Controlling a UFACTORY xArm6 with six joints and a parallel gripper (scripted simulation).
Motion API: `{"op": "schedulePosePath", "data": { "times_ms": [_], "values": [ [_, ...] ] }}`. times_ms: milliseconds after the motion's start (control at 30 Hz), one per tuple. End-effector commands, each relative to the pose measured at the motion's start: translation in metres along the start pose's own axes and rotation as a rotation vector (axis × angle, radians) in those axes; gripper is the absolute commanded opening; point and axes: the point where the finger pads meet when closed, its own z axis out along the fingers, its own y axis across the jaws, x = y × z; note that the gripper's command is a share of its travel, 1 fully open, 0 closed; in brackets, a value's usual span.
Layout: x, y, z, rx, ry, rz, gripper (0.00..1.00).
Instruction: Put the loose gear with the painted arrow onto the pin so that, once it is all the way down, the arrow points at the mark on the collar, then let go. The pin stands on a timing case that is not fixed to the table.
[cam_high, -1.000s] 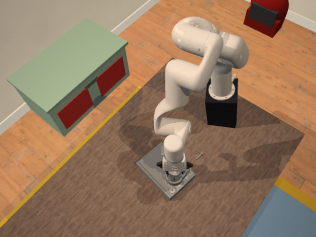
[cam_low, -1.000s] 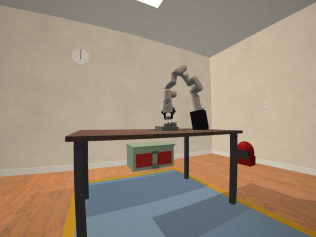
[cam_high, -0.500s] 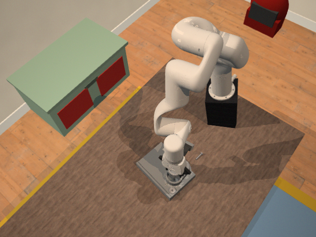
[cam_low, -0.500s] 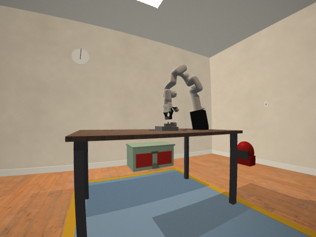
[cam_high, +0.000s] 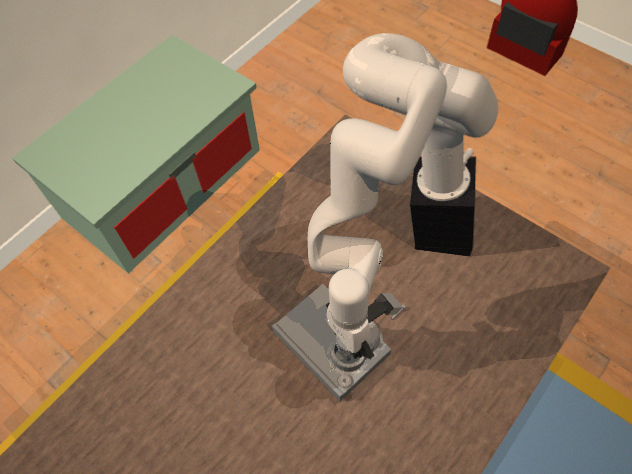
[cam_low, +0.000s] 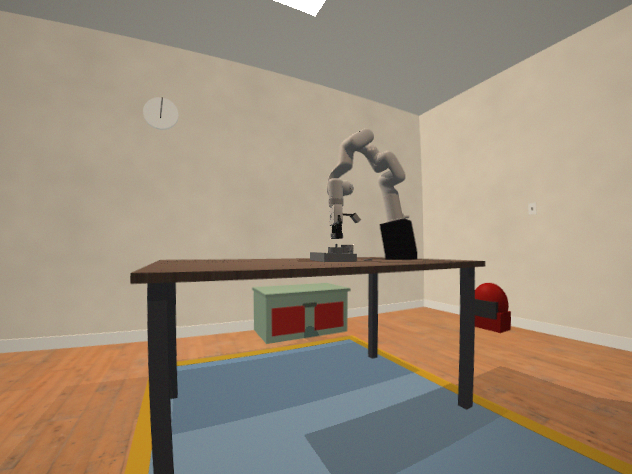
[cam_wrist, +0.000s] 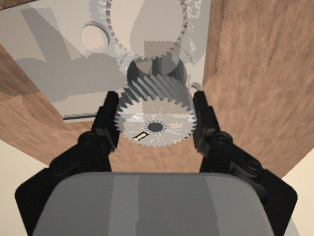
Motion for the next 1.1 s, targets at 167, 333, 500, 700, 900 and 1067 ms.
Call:
{"op": "schedulePosePath", "data": {
  "times_ms": [167,333,500,700,900,1067],
  "values": [
    [-0.0016,0.0007,-0.0012,0.01,-0.021,0.184,0.0],
    [-0.0016,0.0007,-0.0012,0.009,-0.022,0.281,0.0],
    [-0.0016,0.0007,-0.0012,0.008,-0.022,0.361,0.0],
    [-0.0016,0.0007,-0.0012,0.007,-0.022,0.412,0.0],
    [-0.0016,0.0007,-0.0012,0.007,-0.023,0.467,0.0],
    [-0.0016,0.0007,-0.0012,0.006,-0.023,0.496,0.0]
  ]
}}
